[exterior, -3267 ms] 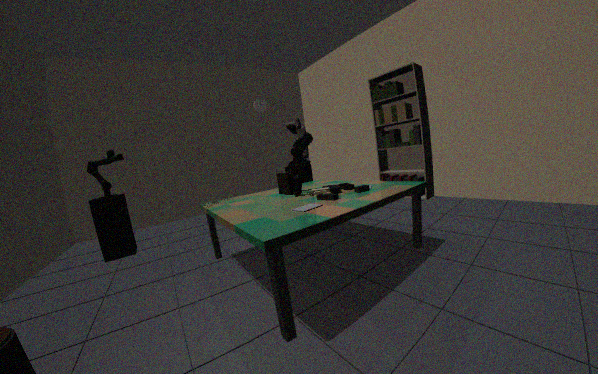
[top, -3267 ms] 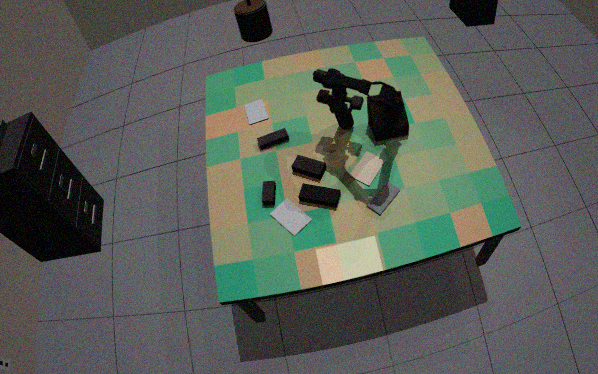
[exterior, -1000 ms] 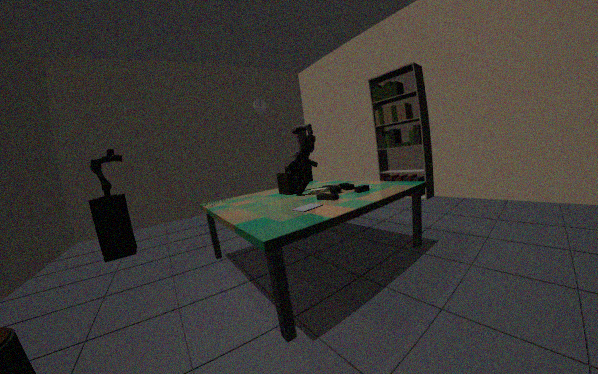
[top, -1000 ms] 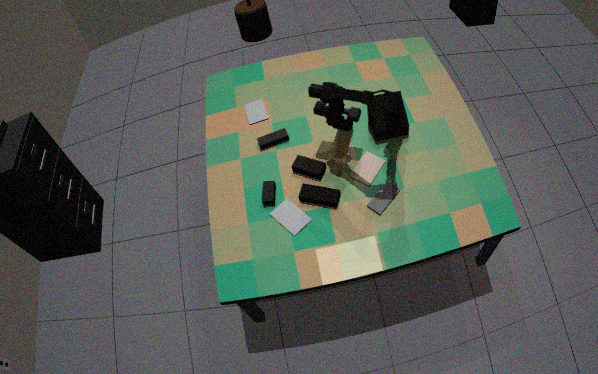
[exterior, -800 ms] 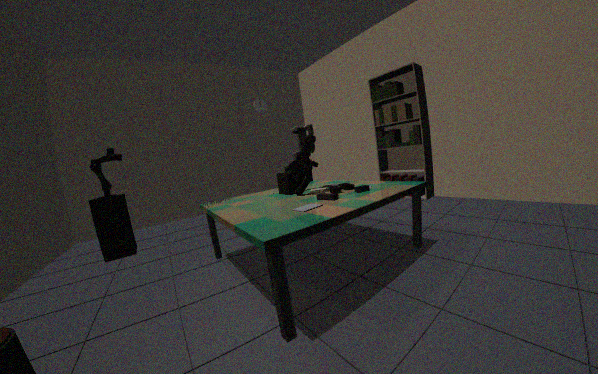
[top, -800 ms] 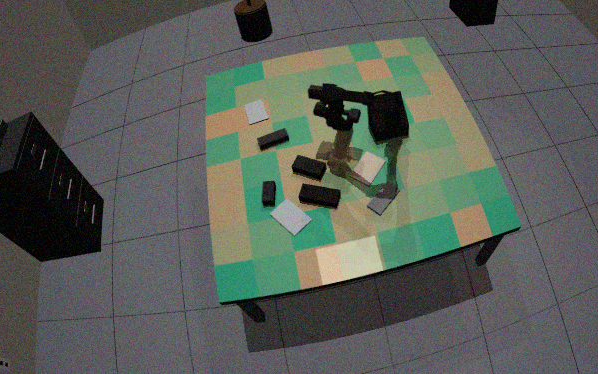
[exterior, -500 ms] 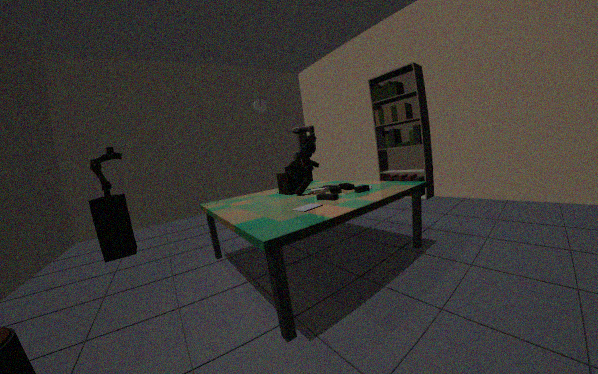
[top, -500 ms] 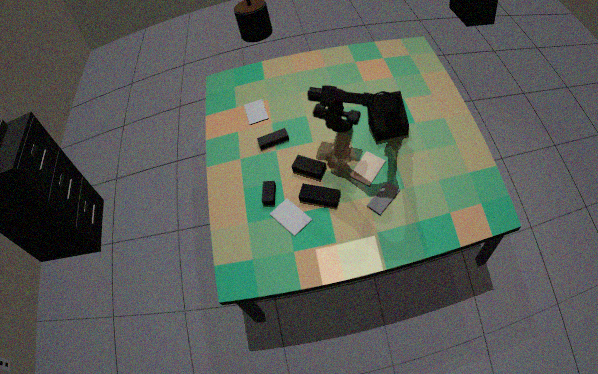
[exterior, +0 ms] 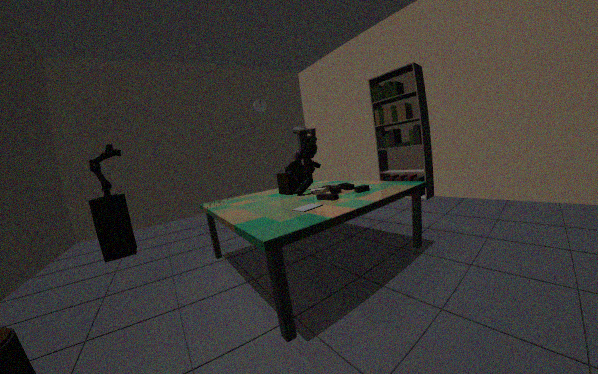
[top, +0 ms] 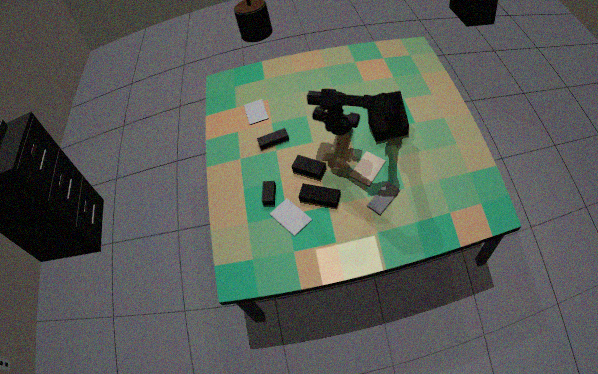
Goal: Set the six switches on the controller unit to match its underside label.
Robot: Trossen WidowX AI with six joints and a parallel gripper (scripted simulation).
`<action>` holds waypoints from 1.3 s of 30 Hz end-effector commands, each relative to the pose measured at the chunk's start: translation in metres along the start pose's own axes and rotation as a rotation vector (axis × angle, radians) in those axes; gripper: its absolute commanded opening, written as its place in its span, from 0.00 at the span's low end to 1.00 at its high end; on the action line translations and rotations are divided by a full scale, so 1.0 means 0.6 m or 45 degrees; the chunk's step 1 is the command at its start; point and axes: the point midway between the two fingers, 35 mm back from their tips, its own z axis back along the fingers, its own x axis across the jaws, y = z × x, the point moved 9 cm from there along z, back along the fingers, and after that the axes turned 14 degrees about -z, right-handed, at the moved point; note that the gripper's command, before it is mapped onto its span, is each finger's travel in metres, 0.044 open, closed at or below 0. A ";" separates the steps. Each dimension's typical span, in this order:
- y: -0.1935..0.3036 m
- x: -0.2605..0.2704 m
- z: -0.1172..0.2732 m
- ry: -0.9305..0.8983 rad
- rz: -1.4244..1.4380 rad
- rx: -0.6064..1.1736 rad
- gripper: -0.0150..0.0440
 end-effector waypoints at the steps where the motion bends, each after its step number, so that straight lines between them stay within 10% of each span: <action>1: -0.003 0.002 -0.004 -0.003 -0.011 -0.004 0.83; 39: -0.038 0.011 -0.037 -0.004 -0.010 -0.006 0.83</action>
